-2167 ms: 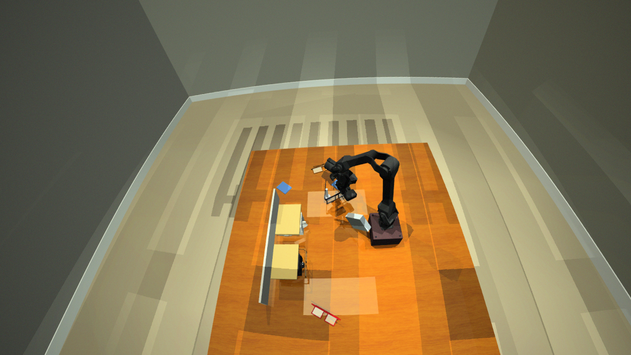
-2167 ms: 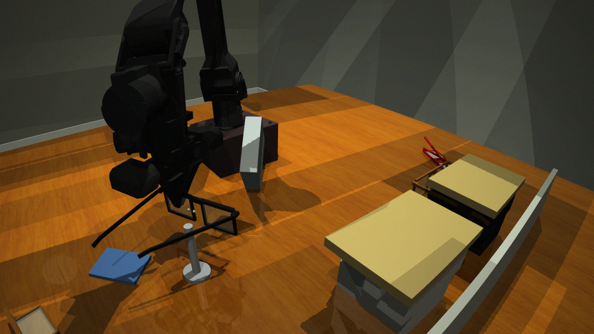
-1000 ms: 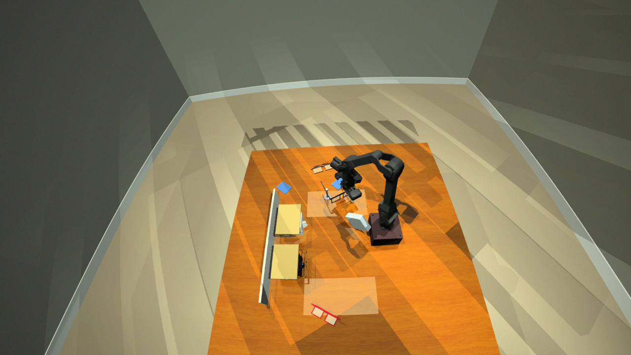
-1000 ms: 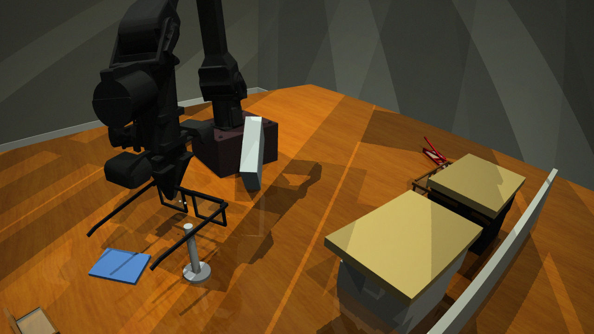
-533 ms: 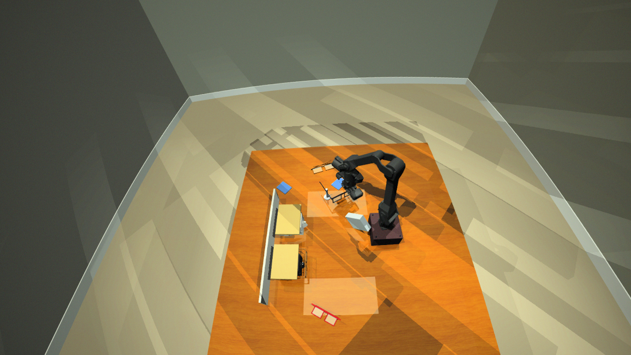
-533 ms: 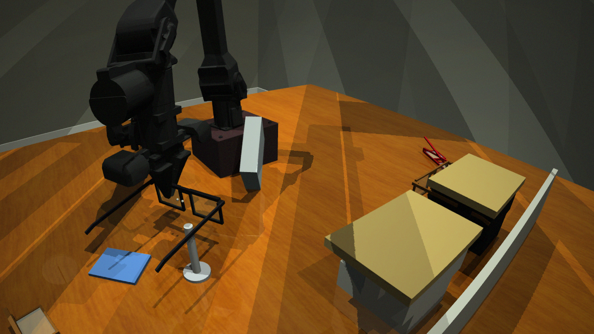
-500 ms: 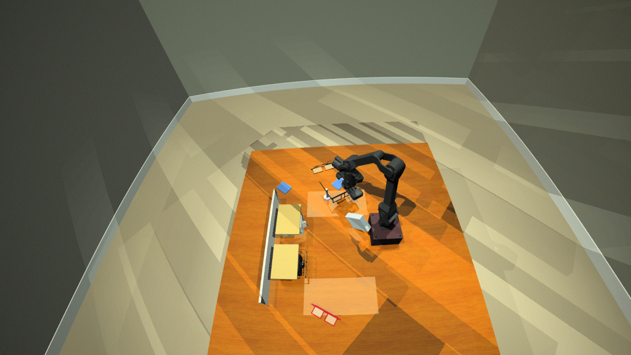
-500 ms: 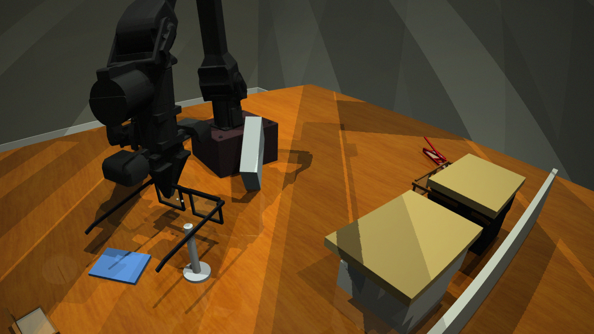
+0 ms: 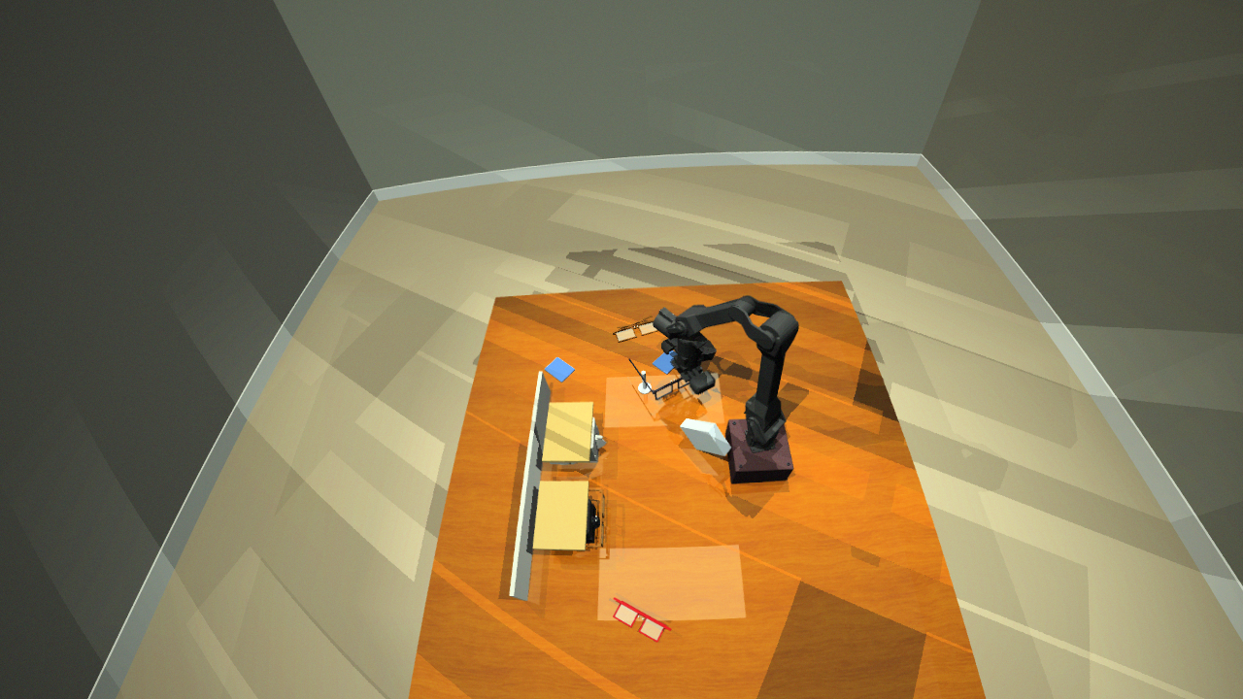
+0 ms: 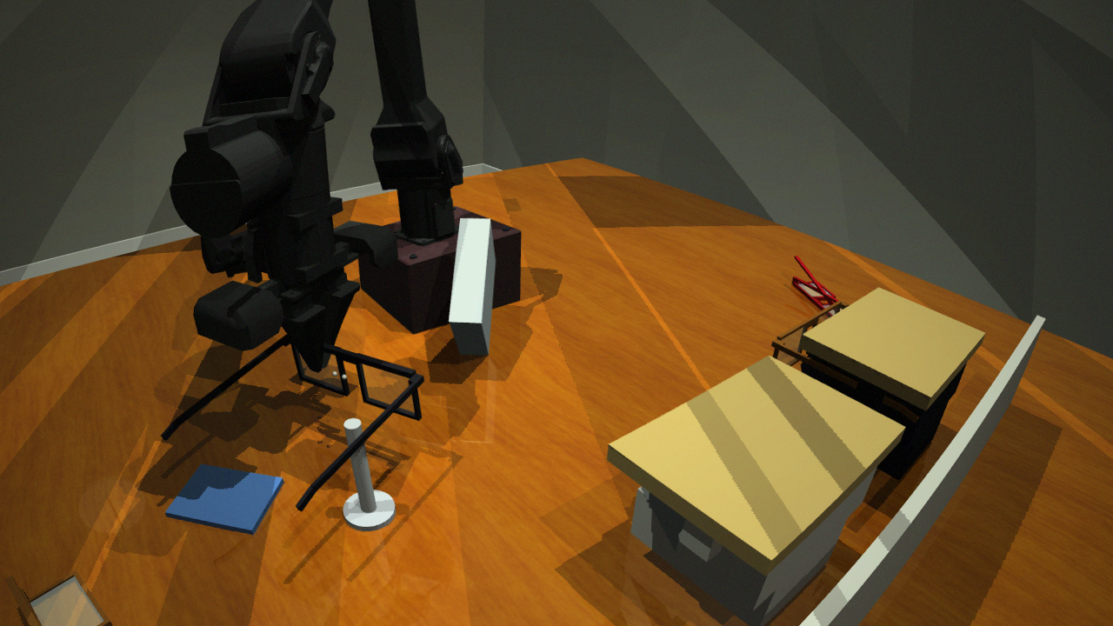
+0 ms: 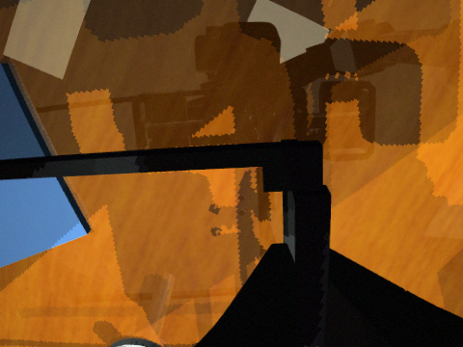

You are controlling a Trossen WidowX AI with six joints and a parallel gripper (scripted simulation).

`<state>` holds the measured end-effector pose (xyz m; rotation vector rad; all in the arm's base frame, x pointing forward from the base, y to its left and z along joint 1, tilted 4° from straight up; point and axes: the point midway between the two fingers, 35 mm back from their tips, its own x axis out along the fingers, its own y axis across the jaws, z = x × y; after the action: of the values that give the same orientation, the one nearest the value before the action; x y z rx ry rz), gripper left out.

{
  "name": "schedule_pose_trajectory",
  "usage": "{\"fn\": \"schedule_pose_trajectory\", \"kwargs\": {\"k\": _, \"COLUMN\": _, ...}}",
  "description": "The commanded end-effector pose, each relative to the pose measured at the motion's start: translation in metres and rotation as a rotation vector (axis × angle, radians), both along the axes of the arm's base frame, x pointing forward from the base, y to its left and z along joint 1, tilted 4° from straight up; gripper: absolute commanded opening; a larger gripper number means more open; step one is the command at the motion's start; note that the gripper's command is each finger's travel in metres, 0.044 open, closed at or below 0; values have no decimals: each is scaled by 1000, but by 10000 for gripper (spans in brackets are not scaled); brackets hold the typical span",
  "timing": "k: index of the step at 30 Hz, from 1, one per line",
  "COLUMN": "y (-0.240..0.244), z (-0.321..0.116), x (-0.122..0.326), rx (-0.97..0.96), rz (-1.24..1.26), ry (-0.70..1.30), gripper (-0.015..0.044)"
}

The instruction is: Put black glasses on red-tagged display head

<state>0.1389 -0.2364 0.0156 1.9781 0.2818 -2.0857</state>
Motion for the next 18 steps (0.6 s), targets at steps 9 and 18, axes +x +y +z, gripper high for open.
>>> {"fn": "schedule_pose_trajectory", "kwargs": {"k": 9, "y": 1, "z": -1, "x": 5, "rx": -3, "rz": -3, "ry": 4, "gripper": 0}}
{"fn": "schedule_pose_trajectory", "kwargs": {"k": 18, "y": 3, "z": 37, "x": 12, "rx": -3, "rz": -3, "ry": 3, "gripper": 0}}
